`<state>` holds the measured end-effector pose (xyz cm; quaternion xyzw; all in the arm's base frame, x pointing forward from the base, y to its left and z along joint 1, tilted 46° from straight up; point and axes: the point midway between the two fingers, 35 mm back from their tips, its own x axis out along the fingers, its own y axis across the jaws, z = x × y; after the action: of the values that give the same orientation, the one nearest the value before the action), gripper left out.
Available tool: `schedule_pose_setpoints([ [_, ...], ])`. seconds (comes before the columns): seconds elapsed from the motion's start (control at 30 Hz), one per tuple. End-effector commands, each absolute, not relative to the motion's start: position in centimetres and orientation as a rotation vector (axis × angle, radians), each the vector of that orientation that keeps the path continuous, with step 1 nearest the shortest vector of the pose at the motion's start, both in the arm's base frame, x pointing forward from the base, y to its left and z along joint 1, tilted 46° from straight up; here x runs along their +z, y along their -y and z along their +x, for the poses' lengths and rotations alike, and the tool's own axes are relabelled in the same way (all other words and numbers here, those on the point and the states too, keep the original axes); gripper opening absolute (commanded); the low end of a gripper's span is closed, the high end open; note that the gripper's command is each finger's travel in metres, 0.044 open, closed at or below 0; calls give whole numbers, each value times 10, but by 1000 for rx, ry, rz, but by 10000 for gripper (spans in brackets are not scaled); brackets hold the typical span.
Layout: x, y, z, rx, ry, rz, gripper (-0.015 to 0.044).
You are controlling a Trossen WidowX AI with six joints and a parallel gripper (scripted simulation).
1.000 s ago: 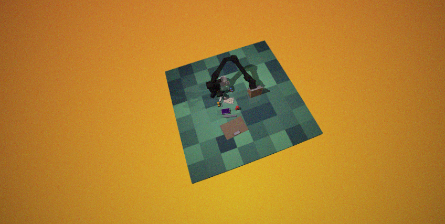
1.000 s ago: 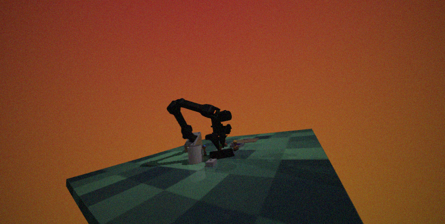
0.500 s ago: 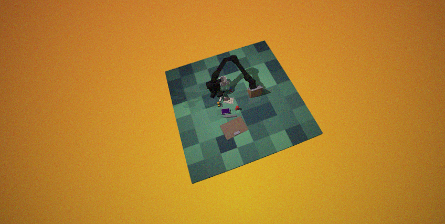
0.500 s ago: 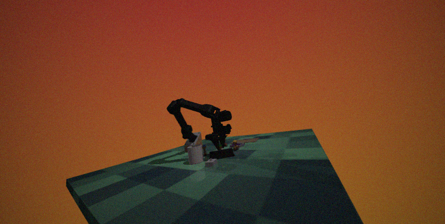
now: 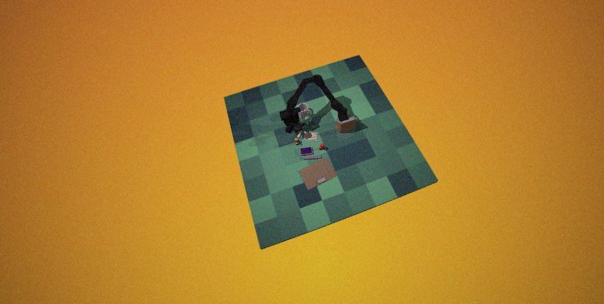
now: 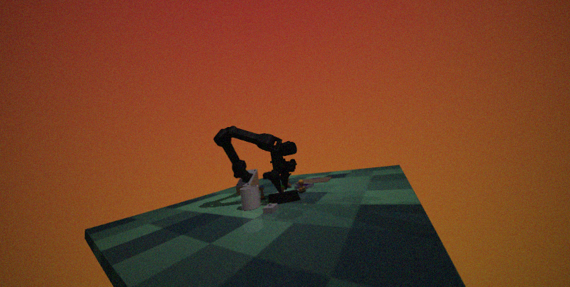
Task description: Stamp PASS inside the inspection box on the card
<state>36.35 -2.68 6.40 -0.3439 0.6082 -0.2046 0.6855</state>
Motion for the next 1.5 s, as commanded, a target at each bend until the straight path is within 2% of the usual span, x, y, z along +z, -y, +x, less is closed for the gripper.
schedule_pose_setpoints([
  [0.0,57,39,364,-474,-1385,-752,222],
  [1.33,57,39,364,-474,-1385,-752,222],
  [1.47,64,27,364,-458,-1362,-770,195],
])
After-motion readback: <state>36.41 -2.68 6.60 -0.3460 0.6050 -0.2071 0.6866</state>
